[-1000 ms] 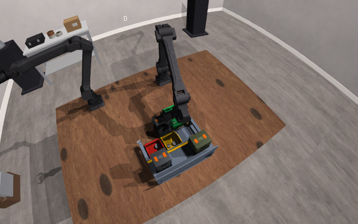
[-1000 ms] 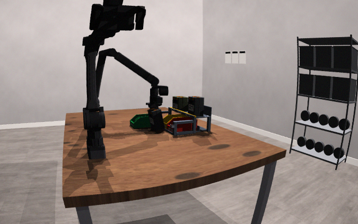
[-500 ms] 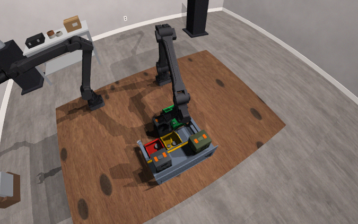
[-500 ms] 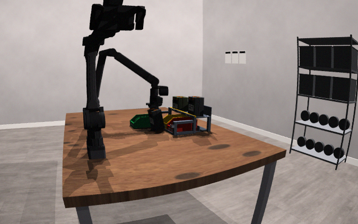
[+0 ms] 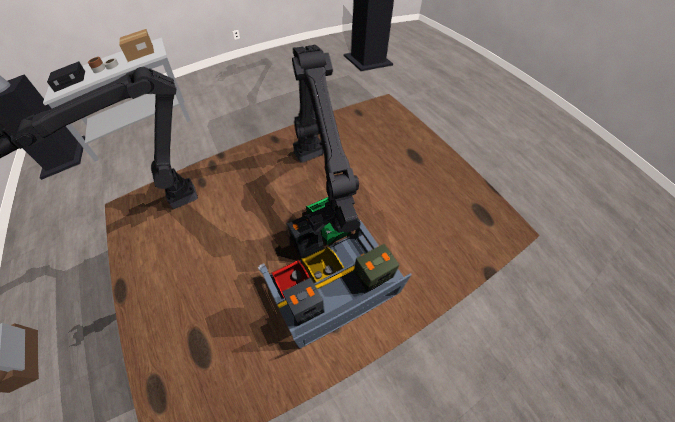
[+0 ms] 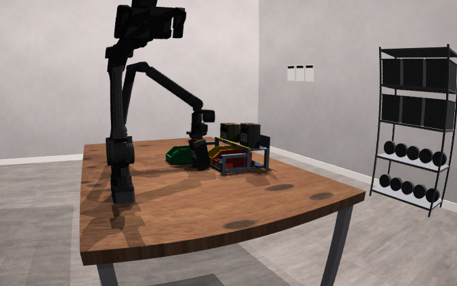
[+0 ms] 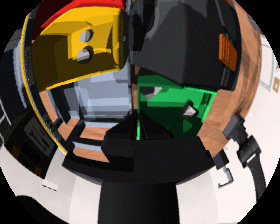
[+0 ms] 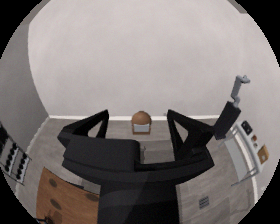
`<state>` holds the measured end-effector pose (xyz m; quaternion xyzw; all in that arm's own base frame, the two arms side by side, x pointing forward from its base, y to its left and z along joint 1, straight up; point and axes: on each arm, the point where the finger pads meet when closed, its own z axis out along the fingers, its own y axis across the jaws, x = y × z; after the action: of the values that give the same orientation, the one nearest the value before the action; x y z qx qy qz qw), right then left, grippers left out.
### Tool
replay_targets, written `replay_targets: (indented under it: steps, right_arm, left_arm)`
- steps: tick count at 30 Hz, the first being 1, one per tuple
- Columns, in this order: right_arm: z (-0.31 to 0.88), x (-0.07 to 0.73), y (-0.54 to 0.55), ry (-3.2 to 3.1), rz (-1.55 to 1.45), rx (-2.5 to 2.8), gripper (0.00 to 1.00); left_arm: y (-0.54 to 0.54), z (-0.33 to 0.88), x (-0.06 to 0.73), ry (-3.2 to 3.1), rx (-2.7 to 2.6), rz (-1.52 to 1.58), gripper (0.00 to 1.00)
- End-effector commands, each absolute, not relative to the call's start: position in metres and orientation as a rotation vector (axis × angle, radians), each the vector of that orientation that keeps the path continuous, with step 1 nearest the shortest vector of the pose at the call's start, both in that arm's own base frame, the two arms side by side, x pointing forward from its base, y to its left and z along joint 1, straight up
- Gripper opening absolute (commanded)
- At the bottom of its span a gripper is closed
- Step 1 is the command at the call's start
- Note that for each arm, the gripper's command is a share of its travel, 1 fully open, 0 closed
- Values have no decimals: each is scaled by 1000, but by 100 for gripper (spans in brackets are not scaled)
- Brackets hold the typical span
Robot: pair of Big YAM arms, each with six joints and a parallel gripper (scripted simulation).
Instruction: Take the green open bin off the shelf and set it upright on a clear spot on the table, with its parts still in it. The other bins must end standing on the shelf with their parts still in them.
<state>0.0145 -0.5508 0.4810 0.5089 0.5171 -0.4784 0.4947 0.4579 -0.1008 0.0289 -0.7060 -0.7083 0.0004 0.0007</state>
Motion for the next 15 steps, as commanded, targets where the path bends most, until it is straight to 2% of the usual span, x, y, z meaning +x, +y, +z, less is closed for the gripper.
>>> replay_targets:
  steps: [1,15]
  right_arm:
    - [501,9,-545,1217,-1196,1196,100]
    - [501,9,-545,1217,-1196,1196,100]
  left_arm:
    - [-106,31,461,-2233,-2228,-14,0]
    - [-106,29,460,-2231,-2226,-12,0]
